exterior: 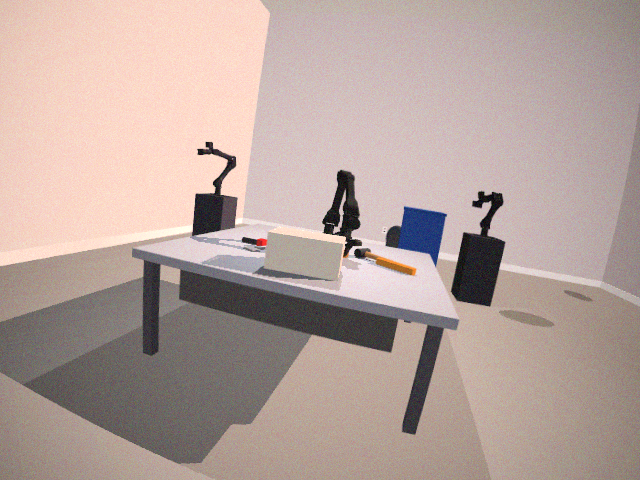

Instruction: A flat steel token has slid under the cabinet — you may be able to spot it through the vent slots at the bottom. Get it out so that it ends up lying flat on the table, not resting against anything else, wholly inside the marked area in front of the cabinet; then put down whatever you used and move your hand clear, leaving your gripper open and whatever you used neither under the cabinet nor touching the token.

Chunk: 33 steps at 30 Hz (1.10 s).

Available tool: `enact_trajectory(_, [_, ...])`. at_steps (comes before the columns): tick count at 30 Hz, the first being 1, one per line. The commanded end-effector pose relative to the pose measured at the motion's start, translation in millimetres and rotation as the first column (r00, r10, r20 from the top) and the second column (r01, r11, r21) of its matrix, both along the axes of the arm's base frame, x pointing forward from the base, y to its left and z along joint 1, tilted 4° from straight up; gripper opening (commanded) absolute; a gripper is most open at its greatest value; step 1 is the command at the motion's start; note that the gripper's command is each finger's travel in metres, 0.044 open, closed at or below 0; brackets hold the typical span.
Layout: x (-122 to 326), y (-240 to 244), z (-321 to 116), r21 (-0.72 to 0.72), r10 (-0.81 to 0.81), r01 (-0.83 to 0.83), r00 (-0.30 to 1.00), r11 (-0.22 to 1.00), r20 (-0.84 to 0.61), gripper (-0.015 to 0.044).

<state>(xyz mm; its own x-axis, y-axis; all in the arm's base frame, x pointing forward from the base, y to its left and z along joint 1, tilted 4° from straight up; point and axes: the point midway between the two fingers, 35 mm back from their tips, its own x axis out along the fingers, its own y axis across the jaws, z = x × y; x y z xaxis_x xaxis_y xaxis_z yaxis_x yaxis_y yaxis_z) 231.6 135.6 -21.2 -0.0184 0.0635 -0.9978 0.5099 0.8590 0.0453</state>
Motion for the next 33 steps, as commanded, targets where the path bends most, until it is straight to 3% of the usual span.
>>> enact_trajectory(1, [0, 6, 1, 0.002, 0.002, -0.002, 1.0, 1.0, 0.002, 0.0])
enact_trajectory(33, [-9, 41, 4, 0.006, 0.002, -0.002, 1.0, 1.0, 0.002, 0.0])
